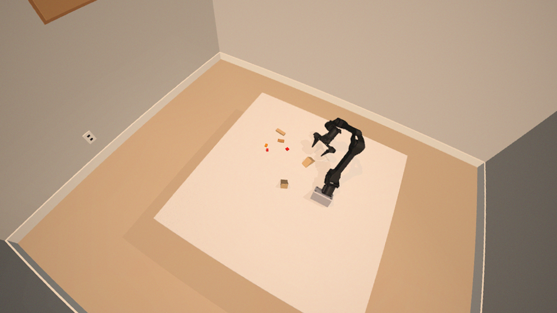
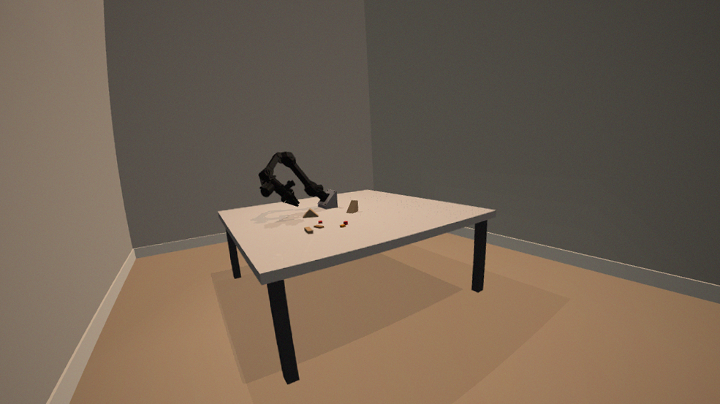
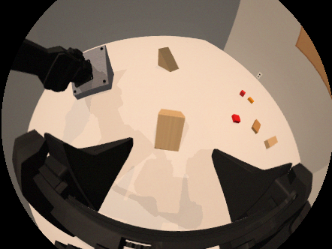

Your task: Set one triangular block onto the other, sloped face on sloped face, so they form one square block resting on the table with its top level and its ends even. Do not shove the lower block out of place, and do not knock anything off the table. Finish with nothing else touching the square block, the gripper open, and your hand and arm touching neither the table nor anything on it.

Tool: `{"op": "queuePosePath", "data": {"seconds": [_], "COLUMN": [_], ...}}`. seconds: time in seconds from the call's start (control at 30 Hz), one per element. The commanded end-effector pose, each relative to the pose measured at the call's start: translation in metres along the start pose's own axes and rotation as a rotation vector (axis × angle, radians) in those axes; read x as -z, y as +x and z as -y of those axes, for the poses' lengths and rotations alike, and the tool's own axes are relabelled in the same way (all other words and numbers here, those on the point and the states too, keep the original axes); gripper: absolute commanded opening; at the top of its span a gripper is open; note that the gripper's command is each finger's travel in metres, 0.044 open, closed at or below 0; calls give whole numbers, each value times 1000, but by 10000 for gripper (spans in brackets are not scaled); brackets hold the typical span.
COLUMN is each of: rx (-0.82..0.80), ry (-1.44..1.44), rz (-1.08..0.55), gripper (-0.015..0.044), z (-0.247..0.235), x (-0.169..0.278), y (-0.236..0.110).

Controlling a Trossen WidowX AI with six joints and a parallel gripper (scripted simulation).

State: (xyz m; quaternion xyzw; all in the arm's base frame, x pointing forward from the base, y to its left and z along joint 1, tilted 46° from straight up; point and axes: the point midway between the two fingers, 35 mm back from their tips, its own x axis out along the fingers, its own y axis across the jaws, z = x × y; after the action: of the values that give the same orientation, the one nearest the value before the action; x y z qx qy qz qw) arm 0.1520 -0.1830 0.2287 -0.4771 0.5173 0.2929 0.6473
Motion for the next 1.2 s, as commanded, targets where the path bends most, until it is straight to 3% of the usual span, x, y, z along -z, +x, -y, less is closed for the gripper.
{"op": "queuePosePath", "data": {"seconds": [0.0, 0.33, 0.63, 0.93, 1.17], "rx": [-13, -15, -15, -14, -14], "ry": [1, 1, 1, -1, -1], "rz": [4, 6, 7, 9, 9], "gripper": [440, 440, 440, 204, 137], "z": [-1, -5, -5, -5, -5], "x": [2, -1, -1, -1, -1], "y": [20, 87, 91, 90, 90]}}
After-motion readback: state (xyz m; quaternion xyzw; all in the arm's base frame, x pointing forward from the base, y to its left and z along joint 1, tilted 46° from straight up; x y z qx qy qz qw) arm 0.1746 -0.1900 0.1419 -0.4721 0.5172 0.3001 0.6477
